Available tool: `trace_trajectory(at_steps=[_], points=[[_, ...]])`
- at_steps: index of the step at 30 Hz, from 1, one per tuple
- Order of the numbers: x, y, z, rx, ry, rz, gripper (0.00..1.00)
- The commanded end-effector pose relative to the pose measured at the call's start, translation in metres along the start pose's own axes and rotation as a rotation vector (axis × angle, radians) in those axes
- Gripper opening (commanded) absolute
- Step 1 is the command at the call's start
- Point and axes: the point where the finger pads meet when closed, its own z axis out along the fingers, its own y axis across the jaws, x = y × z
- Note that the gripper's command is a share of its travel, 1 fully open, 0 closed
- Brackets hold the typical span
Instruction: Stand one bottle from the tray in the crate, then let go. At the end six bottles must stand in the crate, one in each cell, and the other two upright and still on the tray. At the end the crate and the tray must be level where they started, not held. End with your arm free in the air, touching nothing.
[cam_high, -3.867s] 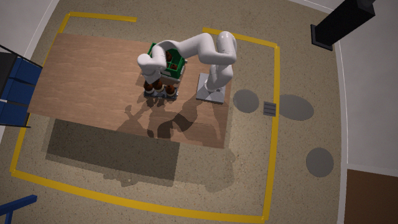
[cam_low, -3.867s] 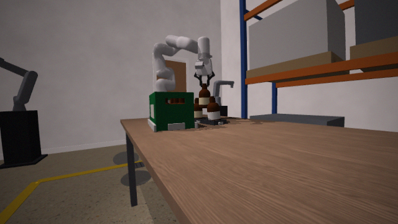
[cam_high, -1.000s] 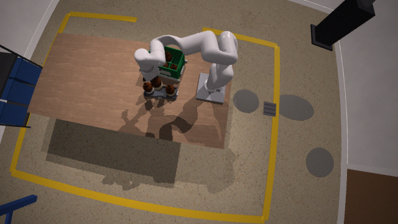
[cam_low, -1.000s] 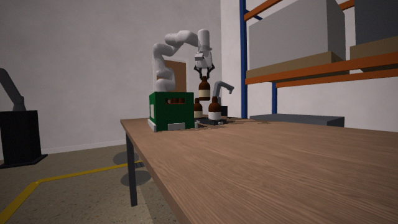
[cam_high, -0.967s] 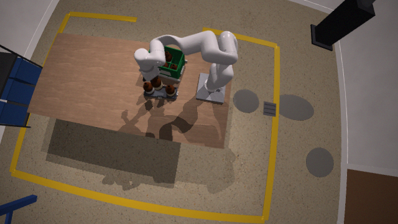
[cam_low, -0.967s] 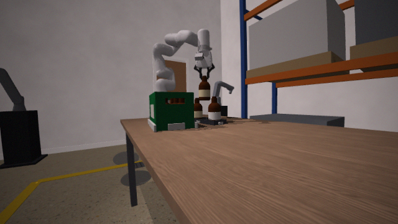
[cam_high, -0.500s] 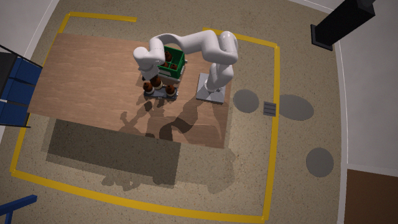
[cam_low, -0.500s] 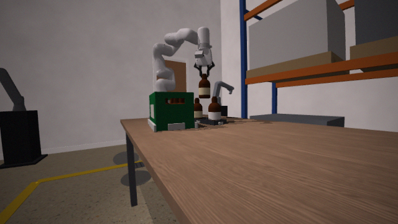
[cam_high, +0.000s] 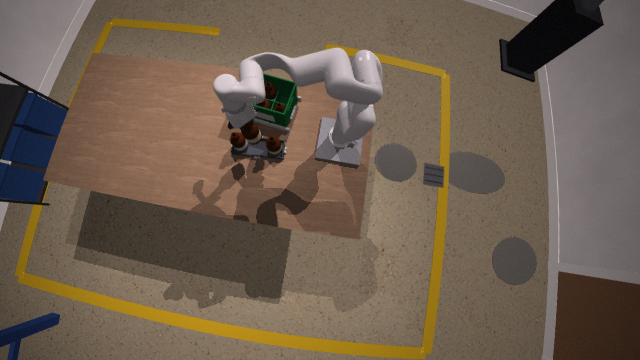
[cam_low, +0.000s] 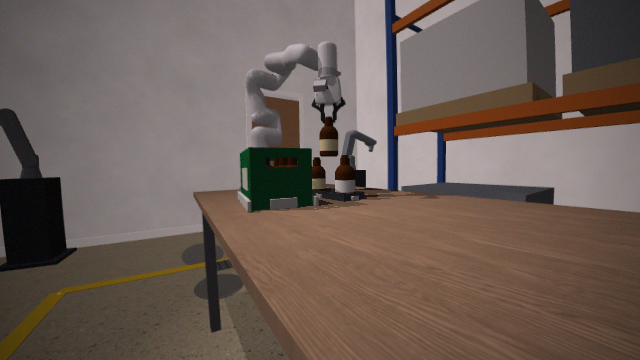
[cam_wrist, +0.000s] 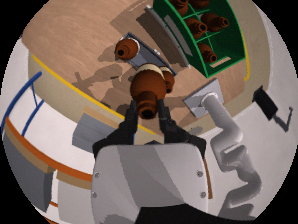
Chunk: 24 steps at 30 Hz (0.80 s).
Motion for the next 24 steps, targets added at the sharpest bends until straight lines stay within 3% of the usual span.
trace_trajectory(at_steps=[1, 24], points=[[0.0004, -0.0007, -0.0020, 0.004, 0.002, 0.000, 0.00], [0.0002, -0.0006, -0.0065, 0.004, 0.002, 0.000, 0.00]])
